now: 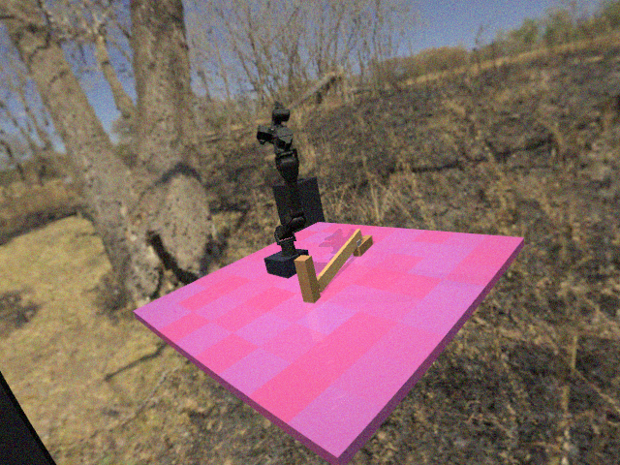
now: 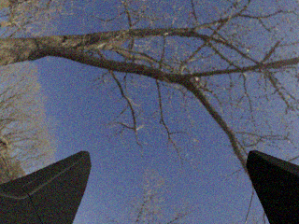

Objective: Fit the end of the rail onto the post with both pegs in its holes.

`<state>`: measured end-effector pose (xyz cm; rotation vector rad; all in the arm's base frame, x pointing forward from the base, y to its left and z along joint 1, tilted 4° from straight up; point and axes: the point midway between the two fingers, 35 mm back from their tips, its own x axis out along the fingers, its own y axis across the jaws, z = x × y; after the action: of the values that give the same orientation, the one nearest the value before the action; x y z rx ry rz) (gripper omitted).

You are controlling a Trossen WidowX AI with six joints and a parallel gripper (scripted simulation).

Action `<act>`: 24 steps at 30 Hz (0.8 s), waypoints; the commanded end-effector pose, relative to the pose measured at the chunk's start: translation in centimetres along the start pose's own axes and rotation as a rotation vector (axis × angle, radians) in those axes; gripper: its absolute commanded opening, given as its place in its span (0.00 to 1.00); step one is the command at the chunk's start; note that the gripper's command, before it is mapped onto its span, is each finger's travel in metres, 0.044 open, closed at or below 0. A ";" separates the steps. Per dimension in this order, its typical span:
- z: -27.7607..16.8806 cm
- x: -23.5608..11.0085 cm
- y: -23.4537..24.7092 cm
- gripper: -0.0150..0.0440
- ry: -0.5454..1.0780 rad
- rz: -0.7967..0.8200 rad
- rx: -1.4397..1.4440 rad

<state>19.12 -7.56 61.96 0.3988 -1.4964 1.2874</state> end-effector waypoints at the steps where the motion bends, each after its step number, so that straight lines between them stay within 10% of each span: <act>1: 2.3 3.4 5.3 1.00 0.095 0.125 -0.145; 11: 0.7 9.7 17.8 1.00 0.369 0.410 -0.488; 24: -14.8 9.1 28.1 1.00 0.876 0.804 -0.781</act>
<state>-0.76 14.23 56.48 -1.0351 -1.3511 1.0850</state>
